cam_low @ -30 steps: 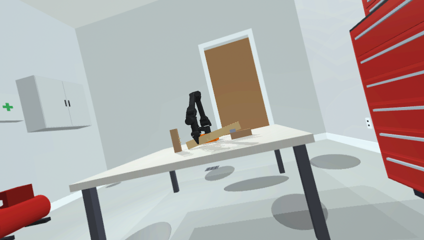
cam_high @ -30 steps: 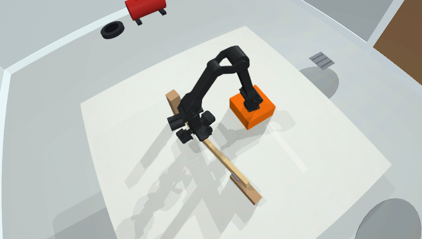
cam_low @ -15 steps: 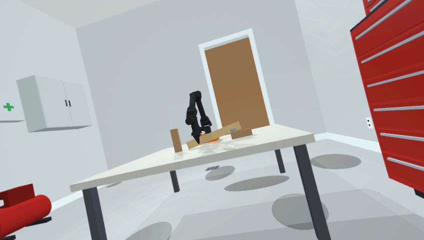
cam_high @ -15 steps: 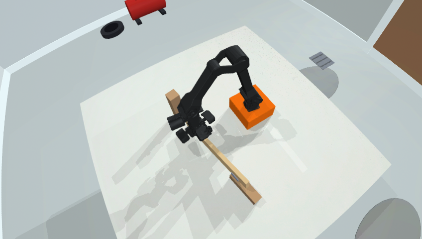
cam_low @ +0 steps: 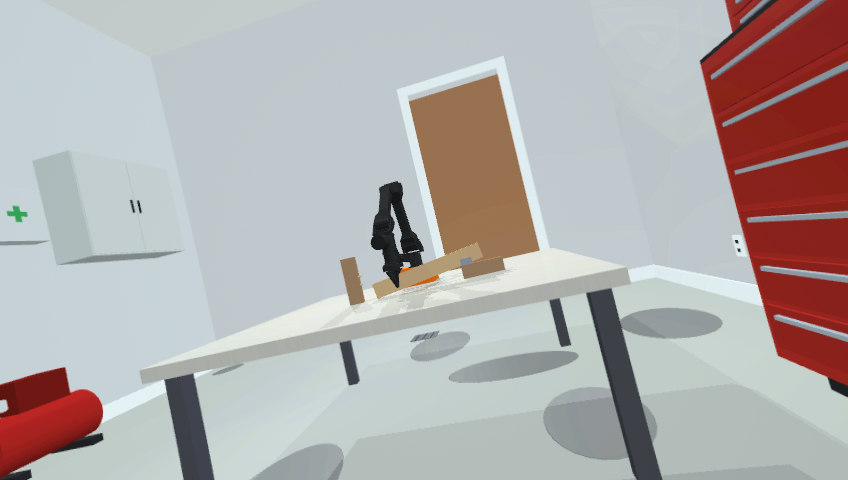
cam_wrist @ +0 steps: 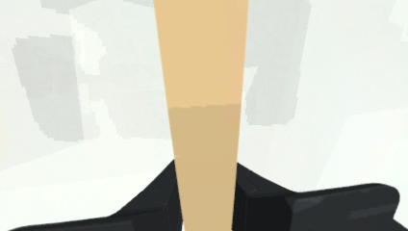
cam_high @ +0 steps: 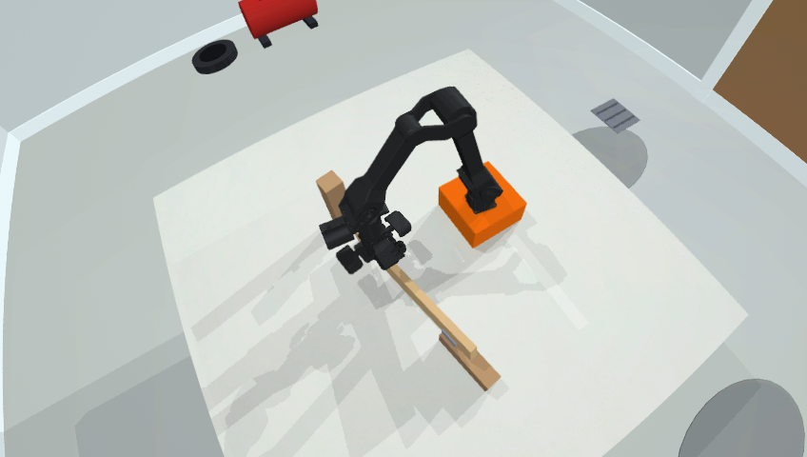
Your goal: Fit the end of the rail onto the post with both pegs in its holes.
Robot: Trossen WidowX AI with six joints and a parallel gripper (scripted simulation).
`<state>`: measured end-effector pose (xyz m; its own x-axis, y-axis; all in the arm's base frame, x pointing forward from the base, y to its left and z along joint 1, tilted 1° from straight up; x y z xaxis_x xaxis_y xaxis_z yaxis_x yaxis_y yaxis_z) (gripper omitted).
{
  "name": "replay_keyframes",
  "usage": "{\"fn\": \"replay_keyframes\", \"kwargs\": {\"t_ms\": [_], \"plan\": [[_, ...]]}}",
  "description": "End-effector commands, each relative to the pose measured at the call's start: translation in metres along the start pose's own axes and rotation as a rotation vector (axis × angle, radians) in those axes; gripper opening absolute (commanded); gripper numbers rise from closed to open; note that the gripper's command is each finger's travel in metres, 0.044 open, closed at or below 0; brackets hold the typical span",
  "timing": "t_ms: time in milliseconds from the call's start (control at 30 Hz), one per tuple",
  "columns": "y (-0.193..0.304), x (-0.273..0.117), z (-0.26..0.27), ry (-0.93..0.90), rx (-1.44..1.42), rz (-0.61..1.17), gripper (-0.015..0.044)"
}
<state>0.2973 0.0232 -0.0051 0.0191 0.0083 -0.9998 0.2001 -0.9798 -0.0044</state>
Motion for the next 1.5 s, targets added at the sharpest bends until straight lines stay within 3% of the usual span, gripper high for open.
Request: {"fn": "replay_keyframes", "kwargs": {"t_ms": [0,1467], "plan": [[0.0,-0.001,0.0,0.002,-0.002,-0.002,0.0],[0.0,-0.024,-0.005,0.002,-0.002,-0.002,0.0]]}}
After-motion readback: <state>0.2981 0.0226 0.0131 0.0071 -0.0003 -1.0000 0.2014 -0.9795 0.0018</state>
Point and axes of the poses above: the point midway between the two fingers, 35 mm back from their tips, its own x axis out along the fingers, its own z axis across the jaws, y = z × x, the point moved 1 cm from there along -x, back along the fingers, and after that the axes turned 7 degrees about x, right-handed, at the moved point
